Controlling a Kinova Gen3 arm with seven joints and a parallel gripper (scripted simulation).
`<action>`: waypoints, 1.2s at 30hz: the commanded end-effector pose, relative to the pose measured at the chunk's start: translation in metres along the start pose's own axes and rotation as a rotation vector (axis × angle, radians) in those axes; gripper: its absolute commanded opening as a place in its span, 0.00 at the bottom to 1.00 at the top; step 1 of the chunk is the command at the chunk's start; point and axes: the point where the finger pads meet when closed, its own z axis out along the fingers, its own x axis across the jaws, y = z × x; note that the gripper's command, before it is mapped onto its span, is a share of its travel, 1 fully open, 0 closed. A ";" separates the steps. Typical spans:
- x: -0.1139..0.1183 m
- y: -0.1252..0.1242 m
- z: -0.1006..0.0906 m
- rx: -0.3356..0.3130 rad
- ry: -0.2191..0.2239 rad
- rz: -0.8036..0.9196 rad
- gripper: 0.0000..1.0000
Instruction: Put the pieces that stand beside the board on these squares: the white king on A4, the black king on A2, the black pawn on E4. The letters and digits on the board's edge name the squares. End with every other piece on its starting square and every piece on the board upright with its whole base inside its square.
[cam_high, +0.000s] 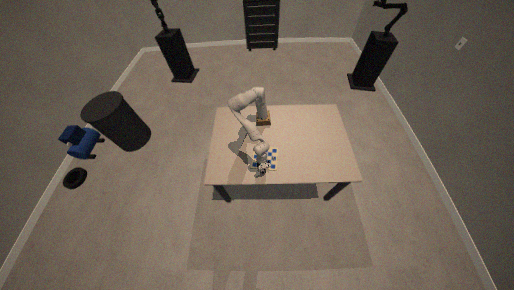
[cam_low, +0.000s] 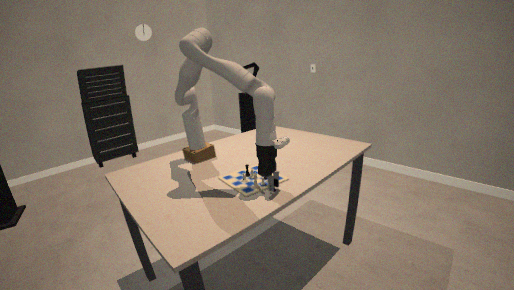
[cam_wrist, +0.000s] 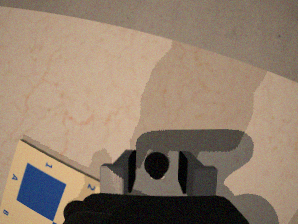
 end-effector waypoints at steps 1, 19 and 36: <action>0.000 -0.001 0.001 0.005 0.004 0.001 0.68; 0.000 -0.001 0.001 0.005 0.004 0.001 0.68; 0.000 -0.001 0.001 0.005 0.004 0.001 0.00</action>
